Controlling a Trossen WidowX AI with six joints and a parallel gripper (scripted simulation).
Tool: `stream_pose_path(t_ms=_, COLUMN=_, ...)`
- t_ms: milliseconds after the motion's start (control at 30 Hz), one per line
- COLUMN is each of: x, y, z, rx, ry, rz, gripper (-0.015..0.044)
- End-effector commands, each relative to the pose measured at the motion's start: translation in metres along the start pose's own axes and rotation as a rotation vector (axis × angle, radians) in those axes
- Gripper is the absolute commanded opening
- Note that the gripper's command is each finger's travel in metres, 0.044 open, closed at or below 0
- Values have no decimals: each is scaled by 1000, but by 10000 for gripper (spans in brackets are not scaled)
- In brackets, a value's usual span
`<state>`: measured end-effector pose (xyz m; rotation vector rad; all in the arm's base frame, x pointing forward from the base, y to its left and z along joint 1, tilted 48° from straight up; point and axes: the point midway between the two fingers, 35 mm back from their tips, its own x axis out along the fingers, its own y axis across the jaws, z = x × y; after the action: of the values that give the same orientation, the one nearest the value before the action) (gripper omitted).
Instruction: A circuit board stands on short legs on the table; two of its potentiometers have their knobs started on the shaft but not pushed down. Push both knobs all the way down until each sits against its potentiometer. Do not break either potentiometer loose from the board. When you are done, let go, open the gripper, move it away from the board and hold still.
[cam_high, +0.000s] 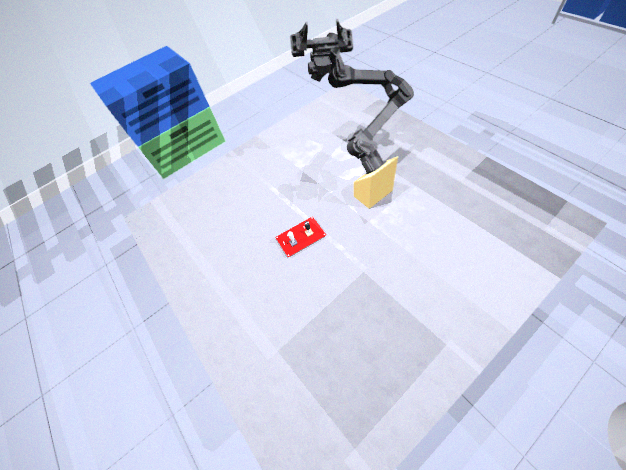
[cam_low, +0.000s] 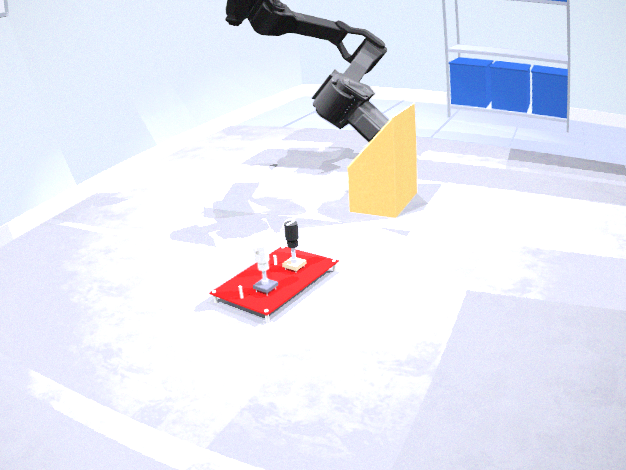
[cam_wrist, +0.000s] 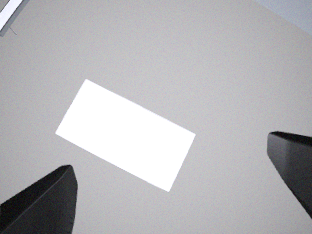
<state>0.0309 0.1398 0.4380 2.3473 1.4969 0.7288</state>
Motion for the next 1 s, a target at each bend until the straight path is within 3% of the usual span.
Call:
stream_pose_path(t_ms=0, x=0, y=0, z=0, rx=3, ry=0, rz=0, gripper=374)
stream_pose_path(t_ms=467, x=6, y=44, z=17, rx=402, ry=9, rz=78, gripper=6)
stream_pose_path(t_ms=967, x=13, y=102, z=46, rx=891, ry=42, rz=244, gripper=0)
